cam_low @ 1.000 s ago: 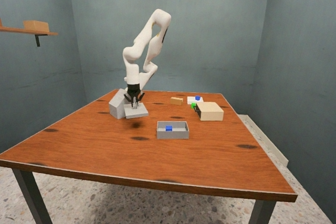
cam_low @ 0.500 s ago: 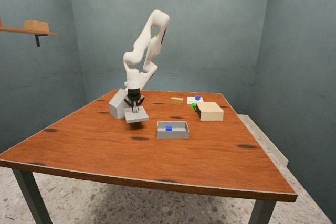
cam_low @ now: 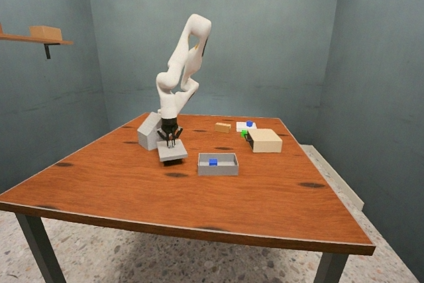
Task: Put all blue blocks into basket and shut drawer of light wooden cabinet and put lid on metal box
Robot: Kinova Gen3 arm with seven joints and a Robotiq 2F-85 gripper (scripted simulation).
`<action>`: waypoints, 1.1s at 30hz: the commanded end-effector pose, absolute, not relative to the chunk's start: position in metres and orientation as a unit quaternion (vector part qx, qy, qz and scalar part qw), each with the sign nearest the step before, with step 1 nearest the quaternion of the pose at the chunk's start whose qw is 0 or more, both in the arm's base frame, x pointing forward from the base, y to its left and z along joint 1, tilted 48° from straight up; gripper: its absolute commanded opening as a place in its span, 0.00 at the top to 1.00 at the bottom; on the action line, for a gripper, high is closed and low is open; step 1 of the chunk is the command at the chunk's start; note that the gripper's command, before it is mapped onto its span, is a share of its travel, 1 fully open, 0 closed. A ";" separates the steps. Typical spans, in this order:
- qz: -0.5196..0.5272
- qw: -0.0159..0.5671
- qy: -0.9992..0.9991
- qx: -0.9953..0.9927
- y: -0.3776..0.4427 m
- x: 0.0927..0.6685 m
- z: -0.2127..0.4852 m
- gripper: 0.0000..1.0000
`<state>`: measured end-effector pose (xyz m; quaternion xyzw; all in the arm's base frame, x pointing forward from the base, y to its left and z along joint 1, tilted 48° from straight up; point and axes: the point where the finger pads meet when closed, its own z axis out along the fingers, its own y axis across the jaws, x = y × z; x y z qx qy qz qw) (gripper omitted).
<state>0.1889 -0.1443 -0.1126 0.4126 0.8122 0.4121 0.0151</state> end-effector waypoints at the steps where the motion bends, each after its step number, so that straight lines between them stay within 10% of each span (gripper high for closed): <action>1: 0.413 0.016 0.812 0.413 -0.139 0.192 -0.118 0.90; 33: 0.411 0.018 0.813 0.413 -0.117 0.205 -0.141 0.90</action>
